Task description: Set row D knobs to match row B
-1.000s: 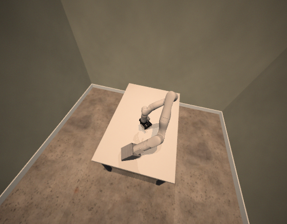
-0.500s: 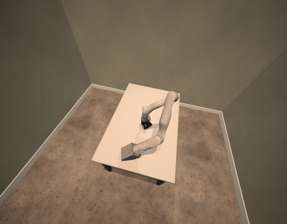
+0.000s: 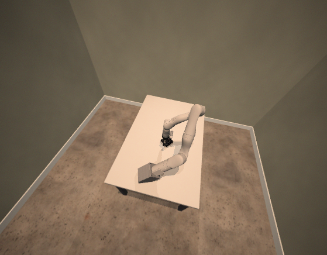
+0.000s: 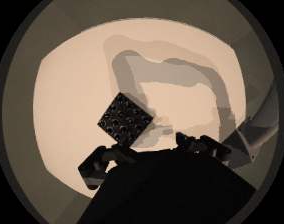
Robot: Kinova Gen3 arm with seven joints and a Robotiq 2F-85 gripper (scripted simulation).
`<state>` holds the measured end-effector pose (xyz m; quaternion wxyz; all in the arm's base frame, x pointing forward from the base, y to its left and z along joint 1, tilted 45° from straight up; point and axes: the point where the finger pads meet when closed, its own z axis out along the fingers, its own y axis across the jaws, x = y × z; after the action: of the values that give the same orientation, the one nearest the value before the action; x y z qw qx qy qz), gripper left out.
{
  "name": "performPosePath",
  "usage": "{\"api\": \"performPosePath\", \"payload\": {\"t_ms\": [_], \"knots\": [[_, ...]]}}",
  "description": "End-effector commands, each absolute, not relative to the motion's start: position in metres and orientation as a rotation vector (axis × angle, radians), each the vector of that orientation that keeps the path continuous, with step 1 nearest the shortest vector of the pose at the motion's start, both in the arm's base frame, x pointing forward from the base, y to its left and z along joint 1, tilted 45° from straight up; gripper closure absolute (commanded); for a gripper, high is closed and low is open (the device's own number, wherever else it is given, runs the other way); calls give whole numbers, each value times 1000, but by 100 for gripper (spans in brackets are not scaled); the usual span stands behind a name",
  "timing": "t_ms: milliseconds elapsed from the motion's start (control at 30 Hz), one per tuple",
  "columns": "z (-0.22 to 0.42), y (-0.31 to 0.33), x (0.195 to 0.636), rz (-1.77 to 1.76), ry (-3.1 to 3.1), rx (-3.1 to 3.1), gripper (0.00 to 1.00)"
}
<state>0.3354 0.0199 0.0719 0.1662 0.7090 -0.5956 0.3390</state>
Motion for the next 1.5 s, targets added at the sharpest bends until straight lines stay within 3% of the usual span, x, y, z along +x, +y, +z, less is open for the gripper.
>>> {"api": "performPosePath", "payload": {"t_ms": [0,1467], "knots": [[75,22,338,991,-1775,1981,0],[127,0,383,1217,-3203,142,0]]}}
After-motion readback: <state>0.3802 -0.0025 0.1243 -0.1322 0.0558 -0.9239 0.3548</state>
